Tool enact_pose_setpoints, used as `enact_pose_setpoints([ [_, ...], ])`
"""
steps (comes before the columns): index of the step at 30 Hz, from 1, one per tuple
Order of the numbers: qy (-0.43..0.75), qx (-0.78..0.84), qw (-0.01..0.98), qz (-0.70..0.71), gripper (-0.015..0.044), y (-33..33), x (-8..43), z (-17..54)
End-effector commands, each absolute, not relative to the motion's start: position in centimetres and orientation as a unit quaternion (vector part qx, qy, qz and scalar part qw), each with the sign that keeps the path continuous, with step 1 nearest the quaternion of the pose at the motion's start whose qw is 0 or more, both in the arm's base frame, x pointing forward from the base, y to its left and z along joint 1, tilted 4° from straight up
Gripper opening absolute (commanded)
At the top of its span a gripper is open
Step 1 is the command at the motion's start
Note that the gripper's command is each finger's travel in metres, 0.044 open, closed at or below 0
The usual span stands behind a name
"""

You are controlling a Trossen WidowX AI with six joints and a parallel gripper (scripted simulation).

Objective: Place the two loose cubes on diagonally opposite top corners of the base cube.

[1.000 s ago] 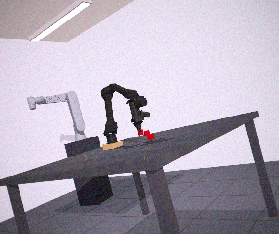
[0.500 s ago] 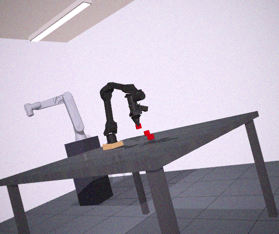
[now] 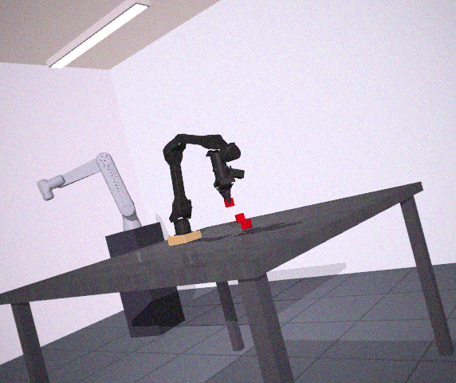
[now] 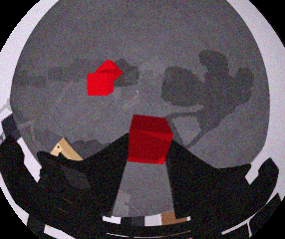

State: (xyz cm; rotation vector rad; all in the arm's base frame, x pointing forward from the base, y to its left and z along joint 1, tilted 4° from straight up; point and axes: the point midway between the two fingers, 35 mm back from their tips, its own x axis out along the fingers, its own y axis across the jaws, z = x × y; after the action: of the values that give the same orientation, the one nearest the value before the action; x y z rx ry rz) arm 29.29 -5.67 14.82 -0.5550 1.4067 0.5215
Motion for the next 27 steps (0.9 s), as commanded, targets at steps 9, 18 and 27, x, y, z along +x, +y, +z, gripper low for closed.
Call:
enact_pose_setpoints([
  [9, 0.631, -0.247, 0.698, 0.232, 0.0105, -2.0, 30.2, 14.6],
  [18, 0.630, -0.246, 0.699, 0.233, 0.0105, 0.9, 30.6, 14.4],
  [27, 0.630, -0.245, 0.699, 0.233, 0.0105, 3.8, 30.6, 14.2],
])
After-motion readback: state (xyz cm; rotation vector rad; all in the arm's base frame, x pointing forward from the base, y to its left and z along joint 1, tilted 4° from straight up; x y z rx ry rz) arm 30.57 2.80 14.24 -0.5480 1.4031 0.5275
